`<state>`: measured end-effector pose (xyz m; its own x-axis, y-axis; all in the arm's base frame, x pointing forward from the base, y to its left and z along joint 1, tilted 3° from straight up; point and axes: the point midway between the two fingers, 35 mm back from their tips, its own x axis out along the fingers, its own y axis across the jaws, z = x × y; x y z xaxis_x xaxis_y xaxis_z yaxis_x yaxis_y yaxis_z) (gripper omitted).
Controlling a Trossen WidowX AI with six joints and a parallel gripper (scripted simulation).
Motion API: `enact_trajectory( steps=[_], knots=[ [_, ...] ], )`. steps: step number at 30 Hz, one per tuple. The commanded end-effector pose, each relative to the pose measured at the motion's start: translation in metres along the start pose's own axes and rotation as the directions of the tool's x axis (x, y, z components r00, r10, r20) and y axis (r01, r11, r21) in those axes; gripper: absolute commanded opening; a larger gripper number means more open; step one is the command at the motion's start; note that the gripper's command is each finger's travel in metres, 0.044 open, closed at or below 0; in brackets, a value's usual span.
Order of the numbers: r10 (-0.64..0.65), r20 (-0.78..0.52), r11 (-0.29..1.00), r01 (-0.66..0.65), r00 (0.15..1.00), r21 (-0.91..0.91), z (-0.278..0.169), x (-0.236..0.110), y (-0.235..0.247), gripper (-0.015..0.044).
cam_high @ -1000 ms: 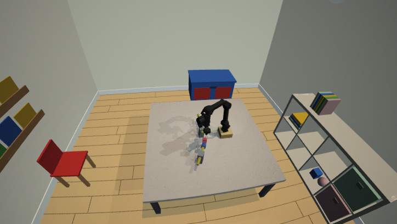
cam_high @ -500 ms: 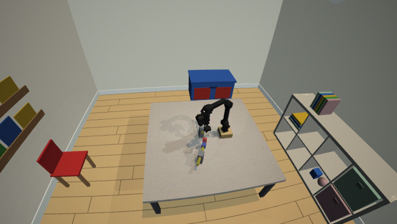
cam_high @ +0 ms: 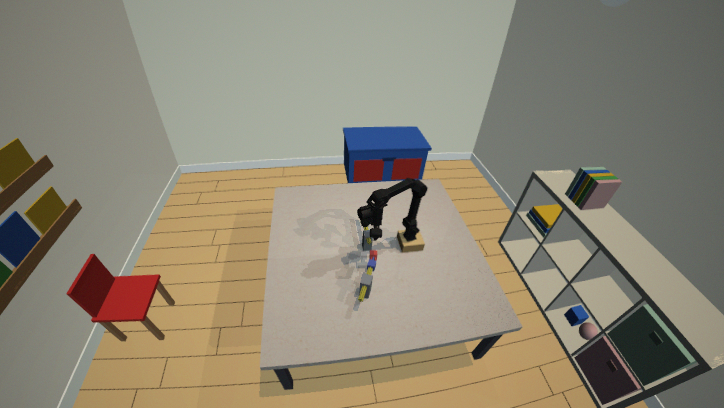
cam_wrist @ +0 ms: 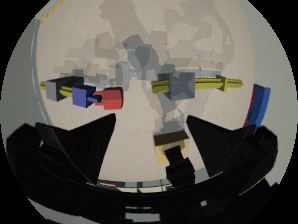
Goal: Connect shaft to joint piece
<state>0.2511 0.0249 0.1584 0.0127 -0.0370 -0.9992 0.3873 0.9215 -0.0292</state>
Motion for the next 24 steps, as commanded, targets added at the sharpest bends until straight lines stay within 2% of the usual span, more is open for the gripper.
enact_trajectory(
  steps=[1, 12, 24],
  knots=[
    [0.011, 0.000, 0.992, -0.011, 1.000, 0.128, -0.0014, 0.0016, -0.0010, 0.0440],
    [0.028, 0.000, 0.891, -0.025, 1.000, 0.452, -0.0010, 0.0058, -0.0022, 0.0440],
    [0.046, 0.001, 0.665, -0.032, 0.999, 0.746, -0.0003, 0.0105, -0.0036, 0.0440]
  ],
)
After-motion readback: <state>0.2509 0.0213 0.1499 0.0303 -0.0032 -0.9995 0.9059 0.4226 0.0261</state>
